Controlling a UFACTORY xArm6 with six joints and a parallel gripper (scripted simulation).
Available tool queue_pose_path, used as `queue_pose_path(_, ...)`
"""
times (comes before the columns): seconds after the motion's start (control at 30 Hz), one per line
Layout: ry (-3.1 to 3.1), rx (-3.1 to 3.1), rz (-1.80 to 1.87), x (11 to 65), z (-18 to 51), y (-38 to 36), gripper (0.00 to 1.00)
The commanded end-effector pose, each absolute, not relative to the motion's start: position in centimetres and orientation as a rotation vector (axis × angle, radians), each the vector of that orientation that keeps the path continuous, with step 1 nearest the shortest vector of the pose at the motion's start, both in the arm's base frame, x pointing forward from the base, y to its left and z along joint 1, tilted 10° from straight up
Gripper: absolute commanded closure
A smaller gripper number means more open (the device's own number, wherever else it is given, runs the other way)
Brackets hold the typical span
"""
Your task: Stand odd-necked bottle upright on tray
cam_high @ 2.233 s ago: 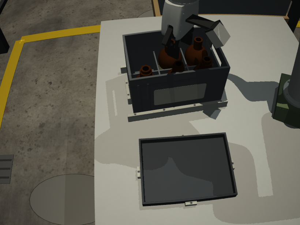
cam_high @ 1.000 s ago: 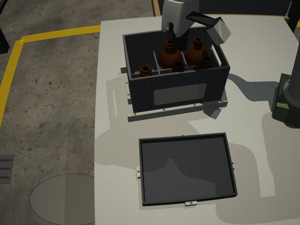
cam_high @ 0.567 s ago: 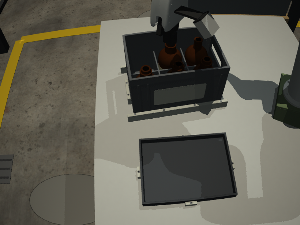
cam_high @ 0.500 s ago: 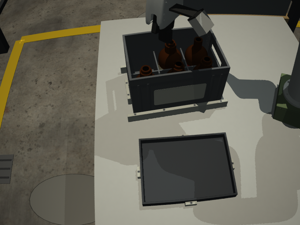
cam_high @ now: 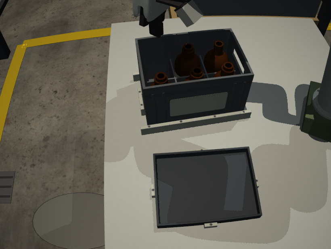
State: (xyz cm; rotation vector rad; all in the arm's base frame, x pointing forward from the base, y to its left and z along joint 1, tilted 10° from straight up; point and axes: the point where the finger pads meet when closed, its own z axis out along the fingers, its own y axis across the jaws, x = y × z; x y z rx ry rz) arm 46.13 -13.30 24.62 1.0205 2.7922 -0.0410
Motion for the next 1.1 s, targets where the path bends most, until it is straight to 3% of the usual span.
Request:
queue_pose_path(0.0,2.791,1.019,-0.039,46.57,24.87,-13.54,1.00)
queue_pose_path(0.07,2.791,1.019,-0.039,46.57,24.87,-13.54,1.00)
queue_pose_path(0.1,2.791,1.019,-0.039,46.57,24.87,-13.54,0.35)
queue_pose_path(1.07,2.791,1.019,-0.039,46.57,24.87,-13.54,0.35)
